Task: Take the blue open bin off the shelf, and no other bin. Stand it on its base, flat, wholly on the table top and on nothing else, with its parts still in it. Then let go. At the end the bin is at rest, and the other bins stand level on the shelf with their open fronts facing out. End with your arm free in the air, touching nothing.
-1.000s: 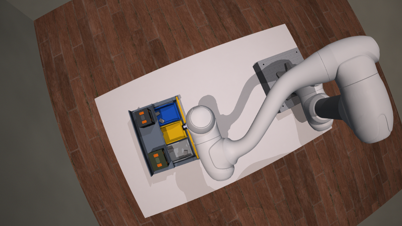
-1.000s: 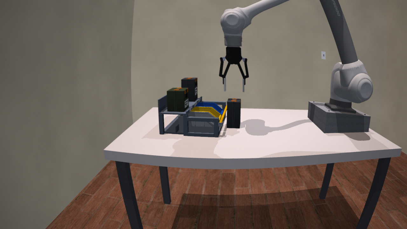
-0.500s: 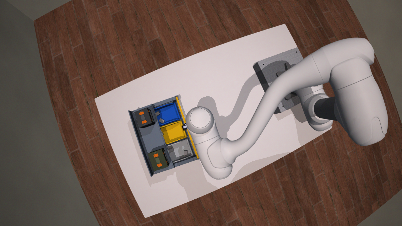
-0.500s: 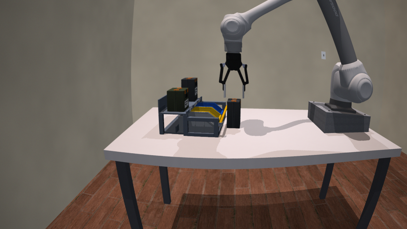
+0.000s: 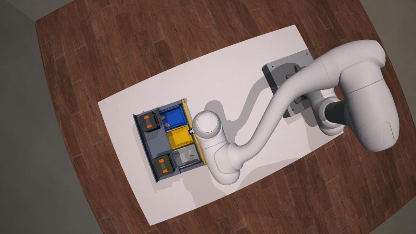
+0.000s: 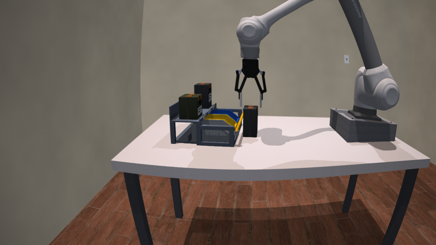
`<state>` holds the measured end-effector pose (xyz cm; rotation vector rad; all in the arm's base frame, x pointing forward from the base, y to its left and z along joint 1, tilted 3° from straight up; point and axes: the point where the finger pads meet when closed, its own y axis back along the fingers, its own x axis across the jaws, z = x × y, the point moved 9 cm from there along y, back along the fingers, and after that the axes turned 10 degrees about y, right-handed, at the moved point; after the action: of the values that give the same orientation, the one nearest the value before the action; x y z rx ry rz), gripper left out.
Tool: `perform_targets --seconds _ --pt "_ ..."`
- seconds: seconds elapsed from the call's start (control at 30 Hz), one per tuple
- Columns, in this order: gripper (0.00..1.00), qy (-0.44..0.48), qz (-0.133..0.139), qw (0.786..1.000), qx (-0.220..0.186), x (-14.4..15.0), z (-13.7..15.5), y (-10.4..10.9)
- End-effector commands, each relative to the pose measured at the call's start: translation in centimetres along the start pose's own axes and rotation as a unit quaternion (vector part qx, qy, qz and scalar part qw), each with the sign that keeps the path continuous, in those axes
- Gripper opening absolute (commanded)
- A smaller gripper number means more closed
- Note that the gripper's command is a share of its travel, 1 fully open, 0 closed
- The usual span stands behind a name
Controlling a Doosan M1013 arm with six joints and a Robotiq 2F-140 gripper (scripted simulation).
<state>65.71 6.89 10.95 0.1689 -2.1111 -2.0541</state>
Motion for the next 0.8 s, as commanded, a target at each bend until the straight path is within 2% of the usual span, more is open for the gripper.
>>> perform_targets --seconds 0.0,0.77 --pt "0.57 0.000 0.000 1.000 0.000 -0.02 0.00 0.46" --pt "0.57 0.000 0.000 1.000 0.000 -0.02 0.00 1.16"
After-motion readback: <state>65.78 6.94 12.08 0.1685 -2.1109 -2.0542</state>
